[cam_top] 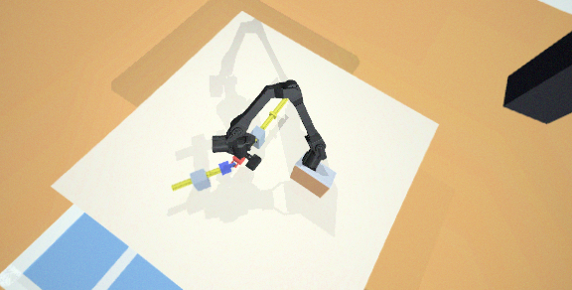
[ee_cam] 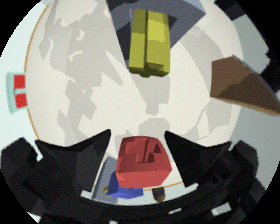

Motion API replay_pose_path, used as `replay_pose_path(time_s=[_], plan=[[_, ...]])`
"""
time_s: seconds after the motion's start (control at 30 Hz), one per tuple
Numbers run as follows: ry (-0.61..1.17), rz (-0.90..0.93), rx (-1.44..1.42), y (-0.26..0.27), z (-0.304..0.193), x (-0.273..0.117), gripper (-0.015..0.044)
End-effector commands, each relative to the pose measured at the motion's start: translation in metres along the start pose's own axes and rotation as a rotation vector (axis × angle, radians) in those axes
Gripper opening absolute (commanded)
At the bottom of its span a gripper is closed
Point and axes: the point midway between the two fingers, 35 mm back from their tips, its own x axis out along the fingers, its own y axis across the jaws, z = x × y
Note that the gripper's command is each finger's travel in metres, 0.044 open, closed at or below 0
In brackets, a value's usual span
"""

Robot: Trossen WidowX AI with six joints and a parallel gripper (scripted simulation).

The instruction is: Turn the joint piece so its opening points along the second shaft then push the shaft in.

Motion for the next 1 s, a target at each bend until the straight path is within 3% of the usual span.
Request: replay_pose_path(time_s=[0.0, 0.33, 0.5, 0.7, 0.97], plan=[[0.0, -0.001, 0.0, 0.0, 0.0, 0.0, 0.044], [0.0, -0.001, 0.0, 0.0, 0.0, 0.0, 0.044], [0.077, -0.001, -0.009, -0.001, 0.002, -0.026, 0.044], [0.082, -0.001, -0.015, -0.001, 0.002, -0.028, 0.044], [0.075, 0.009, -0.263, 0.004, -0.002, -0.049, 0.044]])
